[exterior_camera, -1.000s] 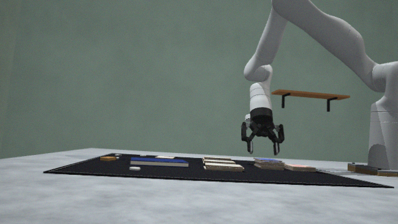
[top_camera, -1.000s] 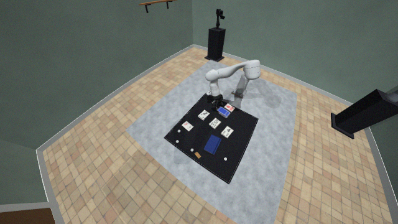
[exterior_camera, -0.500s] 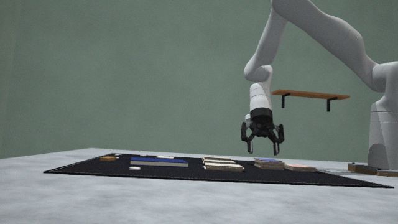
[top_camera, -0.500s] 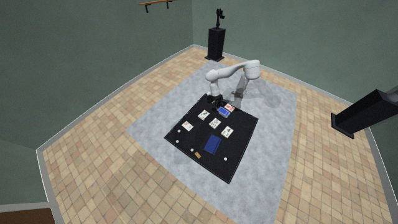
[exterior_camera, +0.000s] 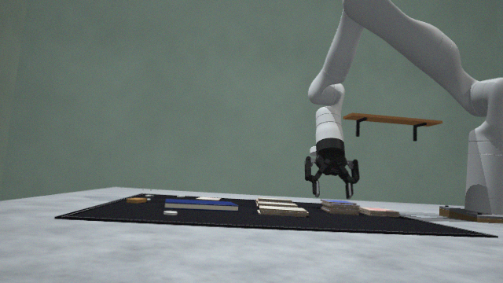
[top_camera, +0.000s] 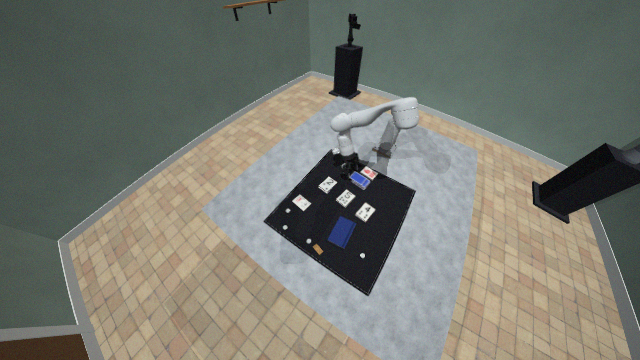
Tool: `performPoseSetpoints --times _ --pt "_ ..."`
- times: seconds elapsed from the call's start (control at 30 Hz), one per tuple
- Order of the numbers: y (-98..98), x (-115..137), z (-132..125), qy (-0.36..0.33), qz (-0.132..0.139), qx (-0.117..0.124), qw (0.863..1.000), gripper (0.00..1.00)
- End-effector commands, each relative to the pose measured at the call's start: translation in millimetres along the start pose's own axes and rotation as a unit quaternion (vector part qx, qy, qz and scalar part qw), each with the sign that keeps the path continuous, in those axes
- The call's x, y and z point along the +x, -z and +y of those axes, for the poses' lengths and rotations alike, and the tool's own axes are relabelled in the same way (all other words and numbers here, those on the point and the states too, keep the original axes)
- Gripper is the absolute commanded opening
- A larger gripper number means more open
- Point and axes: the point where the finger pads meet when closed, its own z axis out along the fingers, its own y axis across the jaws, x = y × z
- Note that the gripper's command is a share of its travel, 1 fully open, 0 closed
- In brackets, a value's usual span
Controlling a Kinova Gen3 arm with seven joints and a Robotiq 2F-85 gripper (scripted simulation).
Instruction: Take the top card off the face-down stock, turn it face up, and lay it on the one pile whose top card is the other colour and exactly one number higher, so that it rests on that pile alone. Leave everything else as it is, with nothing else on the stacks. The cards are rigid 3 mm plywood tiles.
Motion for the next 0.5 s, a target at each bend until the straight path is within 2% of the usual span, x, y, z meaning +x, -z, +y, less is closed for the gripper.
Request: performPoseSetpoints --times 0.0,0.47 --pt "-0.8 -0.1 -0.1 0.0 0.0 0.0 1.0 0.85" --pt "-2.0 -0.1 -0.1 0.0 0.0 0.0 1.0 0.85"
